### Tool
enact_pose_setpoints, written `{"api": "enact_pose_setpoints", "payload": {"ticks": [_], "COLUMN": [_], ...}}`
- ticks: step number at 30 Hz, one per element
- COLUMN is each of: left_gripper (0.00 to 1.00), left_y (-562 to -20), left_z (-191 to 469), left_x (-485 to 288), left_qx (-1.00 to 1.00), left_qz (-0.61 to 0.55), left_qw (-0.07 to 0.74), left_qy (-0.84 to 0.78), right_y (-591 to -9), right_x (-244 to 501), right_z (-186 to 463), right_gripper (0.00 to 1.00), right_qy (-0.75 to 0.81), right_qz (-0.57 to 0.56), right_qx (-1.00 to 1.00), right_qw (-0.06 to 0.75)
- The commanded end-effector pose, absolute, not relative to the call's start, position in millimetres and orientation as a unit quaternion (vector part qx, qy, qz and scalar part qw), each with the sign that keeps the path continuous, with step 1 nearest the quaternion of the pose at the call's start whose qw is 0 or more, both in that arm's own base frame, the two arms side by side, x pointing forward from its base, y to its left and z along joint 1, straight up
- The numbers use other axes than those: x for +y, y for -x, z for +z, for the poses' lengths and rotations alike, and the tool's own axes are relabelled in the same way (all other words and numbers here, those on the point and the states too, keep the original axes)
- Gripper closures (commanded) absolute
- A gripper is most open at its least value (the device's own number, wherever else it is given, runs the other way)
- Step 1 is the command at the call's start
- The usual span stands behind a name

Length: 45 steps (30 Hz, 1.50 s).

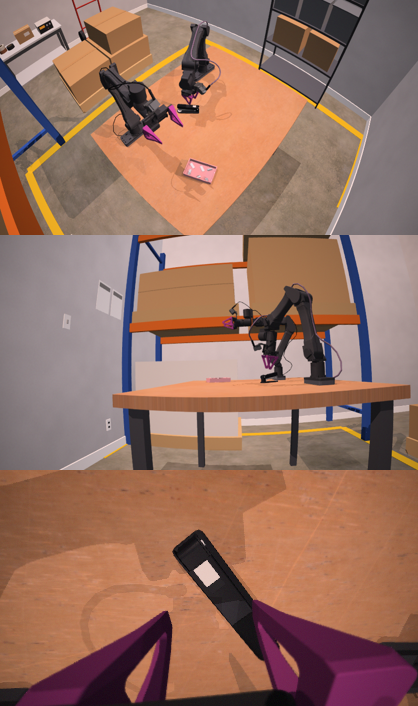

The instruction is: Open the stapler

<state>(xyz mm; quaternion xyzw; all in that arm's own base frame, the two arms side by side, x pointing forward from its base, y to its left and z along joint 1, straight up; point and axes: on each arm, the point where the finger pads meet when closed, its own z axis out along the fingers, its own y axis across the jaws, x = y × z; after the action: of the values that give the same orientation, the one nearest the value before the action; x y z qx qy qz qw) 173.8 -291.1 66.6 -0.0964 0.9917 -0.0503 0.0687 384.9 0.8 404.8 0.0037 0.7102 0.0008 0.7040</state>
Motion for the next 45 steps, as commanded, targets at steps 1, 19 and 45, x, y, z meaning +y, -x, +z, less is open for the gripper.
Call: {"api": "enact_pose_setpoints", "payload": {"ticks": [1, 19, 45], "left_gripper": [0.41, 0.41, 0.41], "left_y": [-177, -197, -196], "left_z": [74, 67, 27], "left_x": [-289, -295, -292], "left_qx": [0.980, 0.938, 0.938], "left_qz": [-0.031, -0.008, -0.003], "left_qw": [0.043, 0.002, 0.001], "left_qy": [0.192, 0.345, 0.345], "right_y": [-380, -380, -380], "right_x": [1, 1, 1], "right_z": [413, 413, 413], "right_gripper": [0.00, 0.00, 0.00], "right_qy": [0.000, 0.000, 0.000], "right_qz": [0.000, 0.000, 0.000], "right_qx": [0.702, 0.702, 0.702], "right_qw": [0.713, 0.713, 0.713]}}
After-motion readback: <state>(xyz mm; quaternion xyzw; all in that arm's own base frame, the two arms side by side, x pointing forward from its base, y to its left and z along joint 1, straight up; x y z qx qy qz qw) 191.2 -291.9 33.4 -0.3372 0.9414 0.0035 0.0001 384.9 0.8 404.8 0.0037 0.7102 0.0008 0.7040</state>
